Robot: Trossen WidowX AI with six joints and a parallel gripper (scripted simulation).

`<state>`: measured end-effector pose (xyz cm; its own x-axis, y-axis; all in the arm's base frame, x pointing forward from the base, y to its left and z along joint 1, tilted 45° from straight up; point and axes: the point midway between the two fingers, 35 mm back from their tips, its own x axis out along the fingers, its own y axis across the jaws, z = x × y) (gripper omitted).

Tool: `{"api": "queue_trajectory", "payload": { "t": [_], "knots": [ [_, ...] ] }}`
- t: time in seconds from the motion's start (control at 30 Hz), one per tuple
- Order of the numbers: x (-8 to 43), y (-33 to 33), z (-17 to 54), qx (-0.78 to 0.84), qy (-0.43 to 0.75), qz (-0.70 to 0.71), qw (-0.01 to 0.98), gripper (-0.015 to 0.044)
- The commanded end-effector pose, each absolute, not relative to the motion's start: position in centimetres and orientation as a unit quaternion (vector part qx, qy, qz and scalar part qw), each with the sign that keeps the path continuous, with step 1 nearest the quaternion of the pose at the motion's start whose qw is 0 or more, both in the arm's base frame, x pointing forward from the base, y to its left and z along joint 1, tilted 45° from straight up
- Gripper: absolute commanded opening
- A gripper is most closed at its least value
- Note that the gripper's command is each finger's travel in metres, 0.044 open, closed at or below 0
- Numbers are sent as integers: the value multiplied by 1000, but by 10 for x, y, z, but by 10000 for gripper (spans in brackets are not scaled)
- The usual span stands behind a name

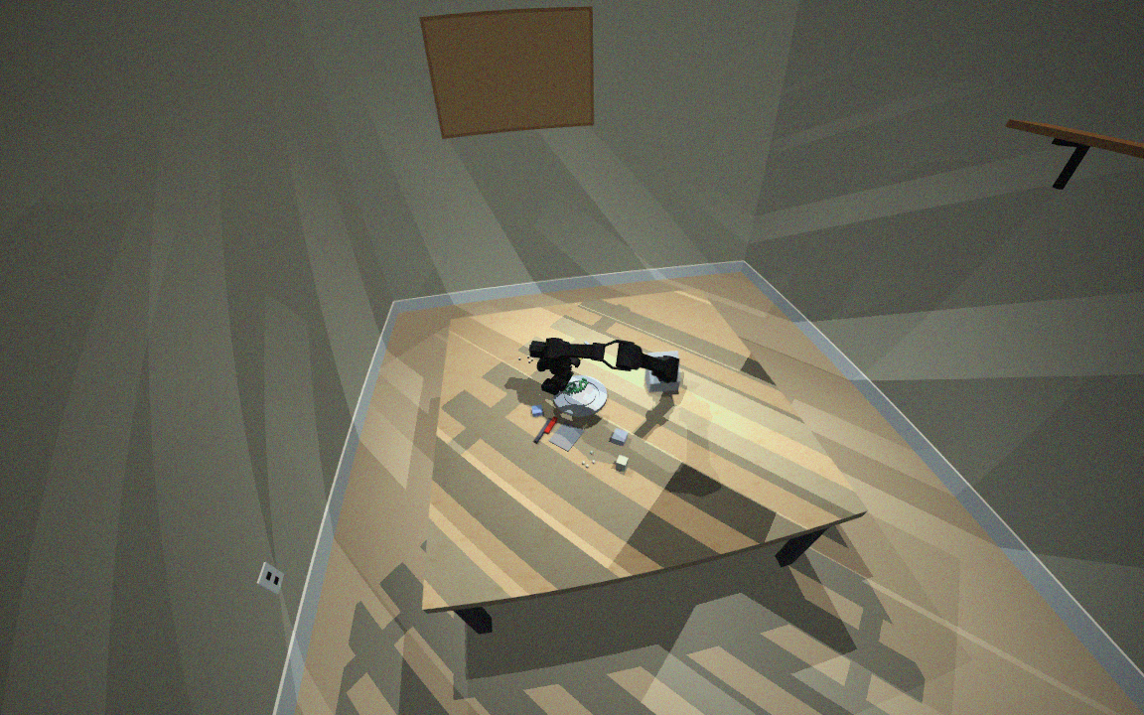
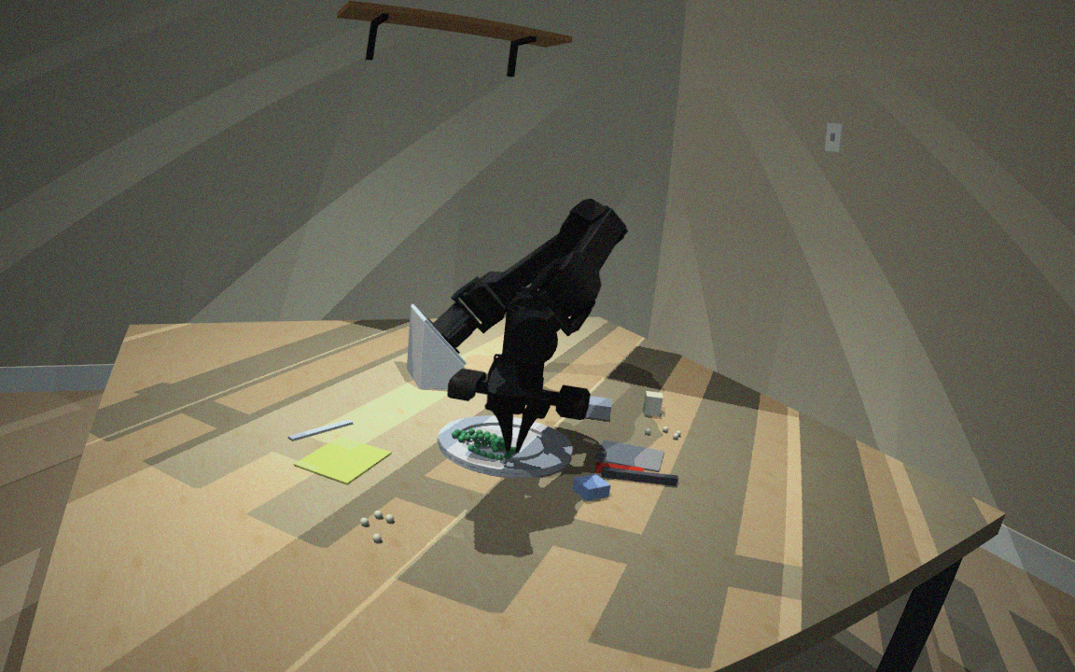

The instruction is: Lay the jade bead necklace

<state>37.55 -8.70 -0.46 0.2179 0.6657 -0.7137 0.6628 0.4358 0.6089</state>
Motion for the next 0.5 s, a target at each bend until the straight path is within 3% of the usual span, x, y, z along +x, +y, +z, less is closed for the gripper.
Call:
{"api": "queue_trajectory", "payload": {
  "t": [0.0,0.37,0.47],
  "knots": [
    [376,-85,-7,534,628,1,566,0],
    [378,-80,-13,534,628,1,566,0],
    [379,-82,-10,531,626,1,571,79]
  ]
}}
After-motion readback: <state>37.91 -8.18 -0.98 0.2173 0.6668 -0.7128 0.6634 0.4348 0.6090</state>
